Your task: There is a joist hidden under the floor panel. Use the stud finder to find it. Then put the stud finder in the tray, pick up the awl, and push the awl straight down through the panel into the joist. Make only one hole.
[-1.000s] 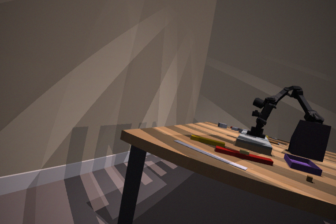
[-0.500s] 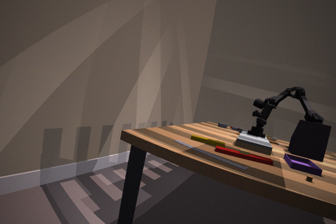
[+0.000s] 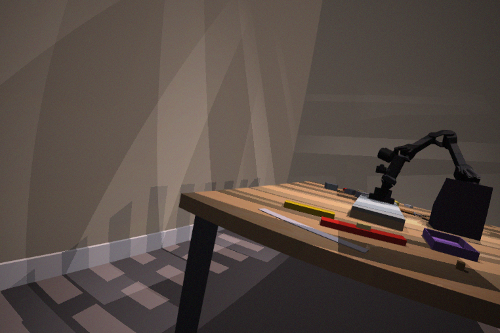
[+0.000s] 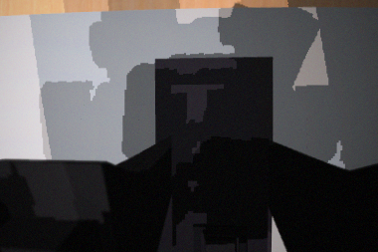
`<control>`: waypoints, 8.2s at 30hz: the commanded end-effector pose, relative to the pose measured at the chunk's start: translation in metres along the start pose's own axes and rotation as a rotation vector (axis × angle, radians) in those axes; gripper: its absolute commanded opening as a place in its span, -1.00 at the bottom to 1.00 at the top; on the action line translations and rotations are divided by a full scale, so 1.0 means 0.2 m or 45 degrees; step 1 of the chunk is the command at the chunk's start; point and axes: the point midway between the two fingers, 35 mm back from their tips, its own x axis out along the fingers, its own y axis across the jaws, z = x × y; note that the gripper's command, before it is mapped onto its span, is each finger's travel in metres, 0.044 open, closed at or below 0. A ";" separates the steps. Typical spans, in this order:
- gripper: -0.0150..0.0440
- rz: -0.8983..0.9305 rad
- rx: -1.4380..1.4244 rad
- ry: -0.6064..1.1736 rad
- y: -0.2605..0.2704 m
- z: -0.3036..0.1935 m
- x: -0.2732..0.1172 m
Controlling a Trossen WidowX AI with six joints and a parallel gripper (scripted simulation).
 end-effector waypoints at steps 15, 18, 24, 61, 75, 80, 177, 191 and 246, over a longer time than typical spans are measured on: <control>-0.49 -0.018 0.017 0.000 -0.29 0.00 0.00; -0.49 -0.018 0.017 0.000 -0.33 0.00 0.00; -0.49 -0.018 0.017 0.000 -0.34 0.00 0.00; -0.49 -0.009 0.014 -0.001 -0.32 0.14 -0.48; -0.49 0.192 -0.331 -0.070 0.26 0.32 -0.49; -0.49 0.264 -0.475 -0.091 0.50 0.34 -0.51; -0.49 0.570 -1.900 -0.020 2.29 -0.99 -0.19; -0.05 0.571 -1.898 -0.011 2.29 -1.01 -0.15; 1.00 0.261 -0.243 0.240 0.22 -0.11 -0.10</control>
